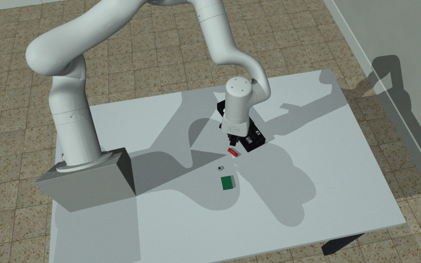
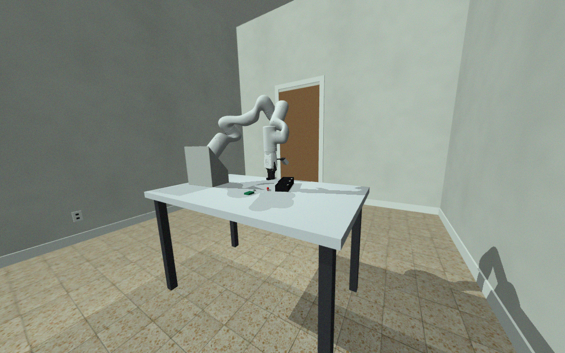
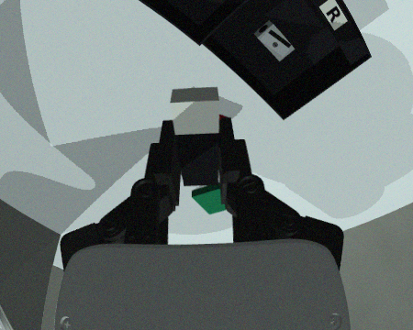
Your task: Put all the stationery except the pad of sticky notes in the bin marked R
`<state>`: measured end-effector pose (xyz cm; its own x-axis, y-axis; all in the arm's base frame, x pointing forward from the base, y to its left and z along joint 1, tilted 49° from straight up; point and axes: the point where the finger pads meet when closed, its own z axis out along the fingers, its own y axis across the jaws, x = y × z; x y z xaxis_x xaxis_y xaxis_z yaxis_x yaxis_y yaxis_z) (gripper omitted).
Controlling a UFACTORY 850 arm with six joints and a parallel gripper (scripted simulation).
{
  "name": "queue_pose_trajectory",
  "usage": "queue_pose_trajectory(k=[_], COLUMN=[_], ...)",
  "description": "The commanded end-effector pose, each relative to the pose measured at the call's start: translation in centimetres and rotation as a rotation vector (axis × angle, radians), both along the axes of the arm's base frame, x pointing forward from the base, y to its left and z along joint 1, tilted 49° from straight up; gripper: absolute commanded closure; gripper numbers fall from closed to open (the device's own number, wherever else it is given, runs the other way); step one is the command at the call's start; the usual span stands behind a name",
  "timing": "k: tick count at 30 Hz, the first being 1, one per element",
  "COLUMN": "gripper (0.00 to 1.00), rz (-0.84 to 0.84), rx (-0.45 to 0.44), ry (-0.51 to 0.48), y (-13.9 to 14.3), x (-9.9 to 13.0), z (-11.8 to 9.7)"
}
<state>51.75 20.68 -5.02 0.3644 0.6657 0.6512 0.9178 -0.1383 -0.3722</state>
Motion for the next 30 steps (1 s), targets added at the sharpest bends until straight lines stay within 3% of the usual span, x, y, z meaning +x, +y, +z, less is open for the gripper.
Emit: queue_pose_trajectory(k=[1, 5, 7, 9, 11, 17, 30], gripper=[1.0, 1.0, 1.0, 1.0, 1.0, 1.0, 1.0], rz=[0.103, 0.225, 0.225, 0.315, 0.351, 0.519, 0.519], rx=[0.026, 0.054, 0.054, 0.077, 0.084, 0.125, 0.125], ry=[-0.116, -0.251, -0.251, -0.352, -0.391, -0.578, -0.577], y=[0.6, 1.3, 1.3, 1.6, 1.9, 2.0, 2.0], x=[2.1, 4.4, 4.4, 5.5, 6.7, 6.9, 6.9], z=[0.2, 0.4, 0.4, 0.5, 0.6, 0.7, 0.7])
